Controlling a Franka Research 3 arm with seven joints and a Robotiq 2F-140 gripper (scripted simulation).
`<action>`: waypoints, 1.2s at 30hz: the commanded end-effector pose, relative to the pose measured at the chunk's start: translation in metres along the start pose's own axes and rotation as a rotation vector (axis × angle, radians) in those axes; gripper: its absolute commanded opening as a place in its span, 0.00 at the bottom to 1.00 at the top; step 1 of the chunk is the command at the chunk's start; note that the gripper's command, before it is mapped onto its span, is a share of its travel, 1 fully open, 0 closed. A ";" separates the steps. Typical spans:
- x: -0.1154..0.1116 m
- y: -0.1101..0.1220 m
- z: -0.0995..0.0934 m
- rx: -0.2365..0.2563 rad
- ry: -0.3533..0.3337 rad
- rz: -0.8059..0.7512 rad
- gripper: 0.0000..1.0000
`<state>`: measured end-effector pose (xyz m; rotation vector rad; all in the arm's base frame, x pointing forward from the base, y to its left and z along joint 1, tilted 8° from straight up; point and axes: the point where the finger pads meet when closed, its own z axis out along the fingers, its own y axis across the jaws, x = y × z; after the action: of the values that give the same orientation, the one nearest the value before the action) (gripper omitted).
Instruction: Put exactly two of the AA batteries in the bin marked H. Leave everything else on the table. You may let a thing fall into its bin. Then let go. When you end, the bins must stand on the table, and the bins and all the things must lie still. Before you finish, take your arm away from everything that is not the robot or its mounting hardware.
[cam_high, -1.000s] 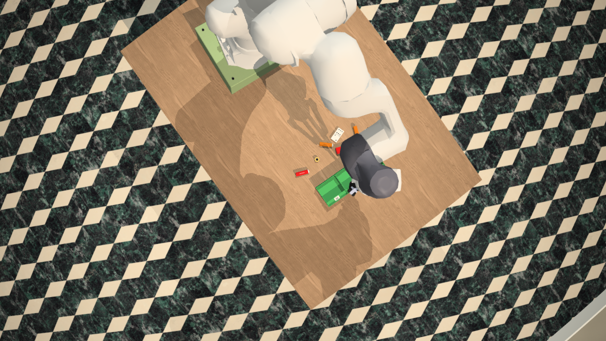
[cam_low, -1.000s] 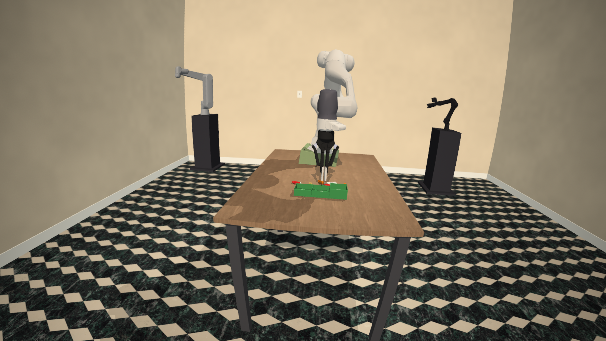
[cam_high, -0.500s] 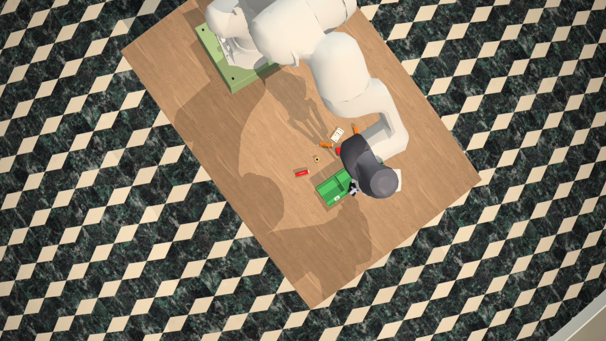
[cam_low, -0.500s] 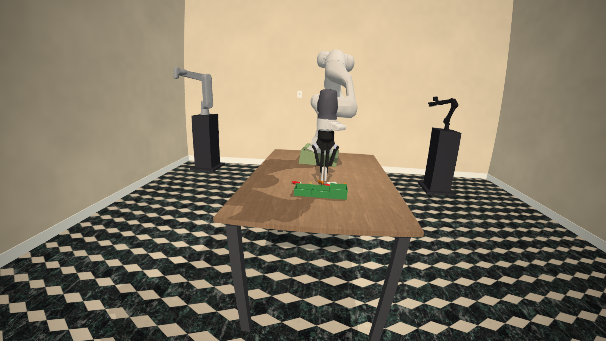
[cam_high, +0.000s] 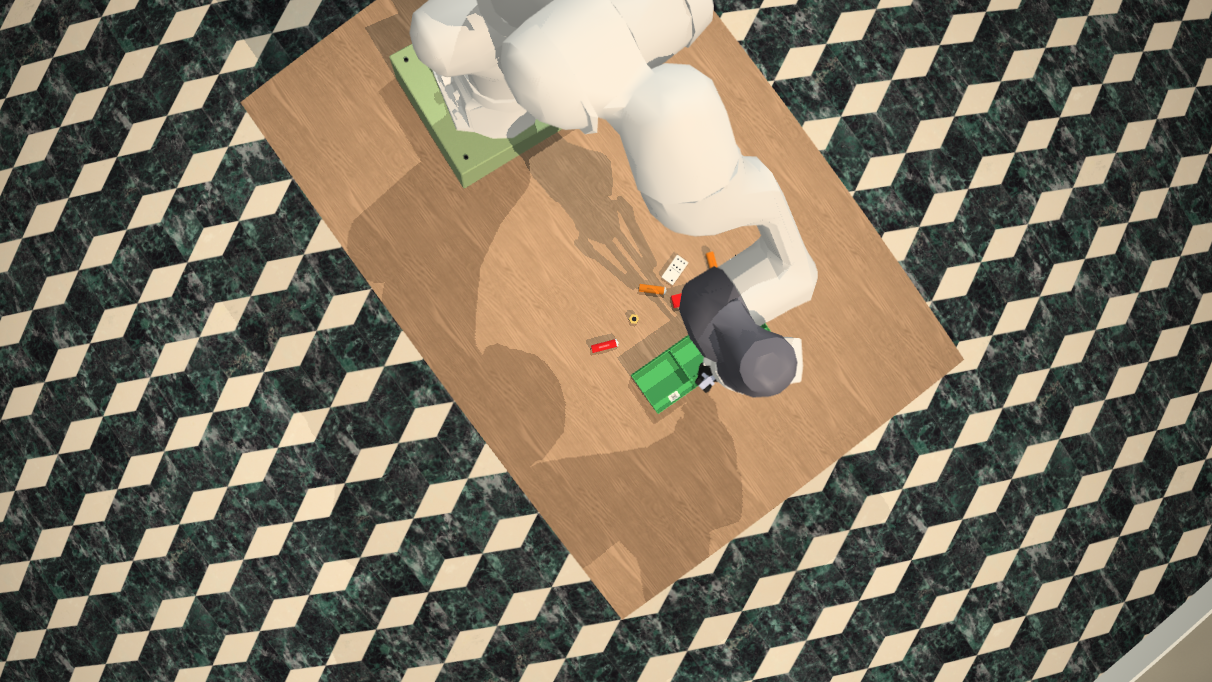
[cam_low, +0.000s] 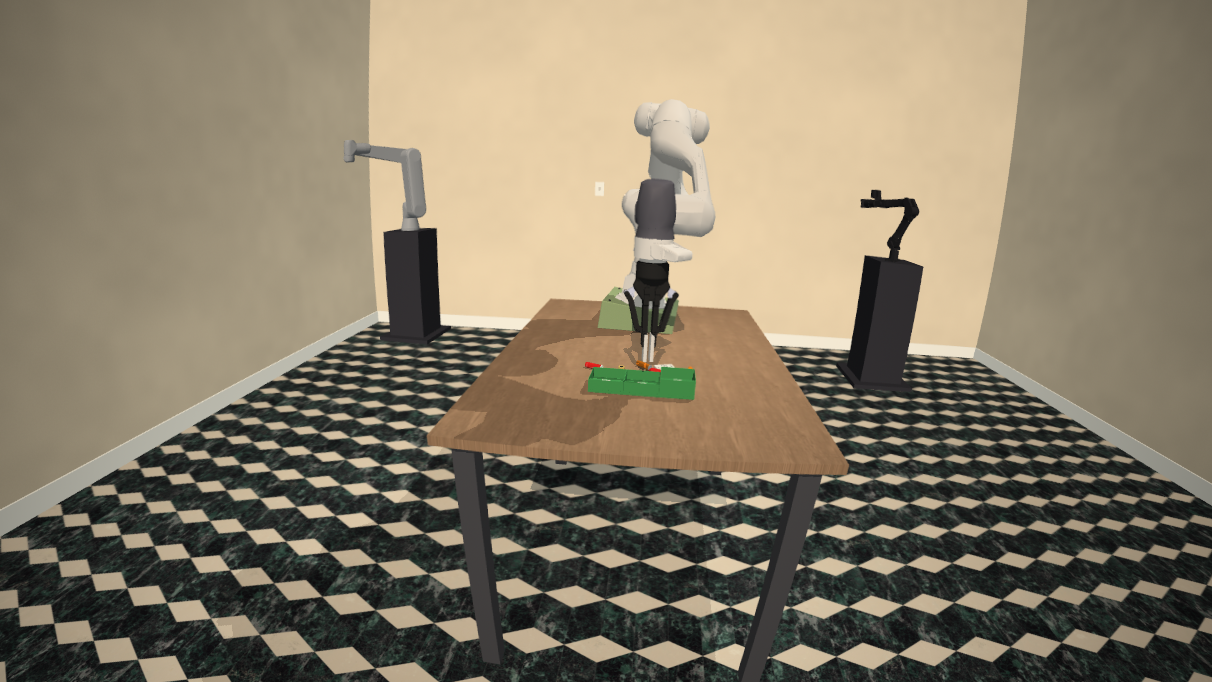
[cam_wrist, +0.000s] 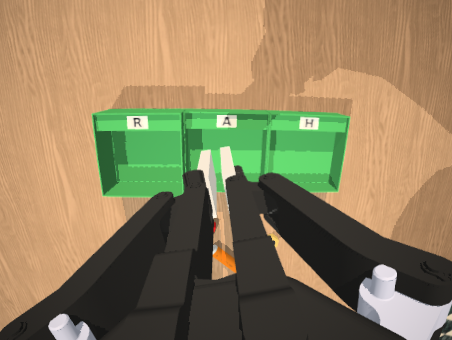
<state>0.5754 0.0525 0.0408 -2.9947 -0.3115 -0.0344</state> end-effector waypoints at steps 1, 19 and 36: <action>-0.002 0.001 0.000 0.002 -0.004 0.008 0.05; -0.002 0.001 0.000 0.002 -0.004 0.008 0.05; 0.007 -0.053 0.000 0.002 -0.004 0.008 0.05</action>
<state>0.5726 0.0918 0.0454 -2.9884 -0.3461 -0.0351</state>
